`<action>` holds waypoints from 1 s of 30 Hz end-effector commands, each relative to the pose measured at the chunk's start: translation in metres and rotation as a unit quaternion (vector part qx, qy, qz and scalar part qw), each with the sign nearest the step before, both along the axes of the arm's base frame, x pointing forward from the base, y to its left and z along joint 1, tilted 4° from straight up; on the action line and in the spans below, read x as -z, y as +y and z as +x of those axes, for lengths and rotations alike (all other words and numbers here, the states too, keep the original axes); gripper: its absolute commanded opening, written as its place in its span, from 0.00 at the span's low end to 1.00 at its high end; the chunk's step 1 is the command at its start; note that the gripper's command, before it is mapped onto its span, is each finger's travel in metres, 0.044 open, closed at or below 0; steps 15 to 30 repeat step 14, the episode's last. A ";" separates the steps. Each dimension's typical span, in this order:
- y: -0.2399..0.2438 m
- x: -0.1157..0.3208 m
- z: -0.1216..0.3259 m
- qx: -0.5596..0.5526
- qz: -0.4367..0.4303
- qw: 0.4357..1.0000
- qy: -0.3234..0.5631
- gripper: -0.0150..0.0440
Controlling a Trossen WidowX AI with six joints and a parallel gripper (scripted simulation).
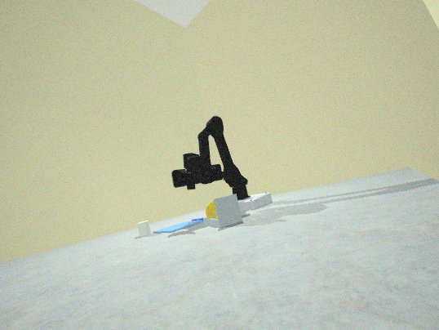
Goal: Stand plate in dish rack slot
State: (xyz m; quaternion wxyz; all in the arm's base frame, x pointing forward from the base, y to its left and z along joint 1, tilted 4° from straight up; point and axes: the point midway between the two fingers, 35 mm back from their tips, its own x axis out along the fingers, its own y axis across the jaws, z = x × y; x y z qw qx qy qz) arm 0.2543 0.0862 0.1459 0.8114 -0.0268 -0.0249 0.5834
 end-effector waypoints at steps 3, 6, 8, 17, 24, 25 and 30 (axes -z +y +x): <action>-0.005 -0.008 0.017 0.024 0.011 0.999 0.025 0.93; -0.012 -0.011 0.037 0.056 0.020 0.997 0.051 0.93; -0.016 -0.012 0.050 0.078 0.023 0.994 0.068 0.93; -0.030 -0.016 0.084 0.142 0.026 0.982 0.123 0.93; -0.030 -0.016 0.084 0.142 0.026 0.982 0.123 0.93; -0.030 -0.016 0.084 0.142 0.026 0.982 0.123 0.93; -0.030 -0.016 0.084 0.142 0.026 0.982 0.123 0.93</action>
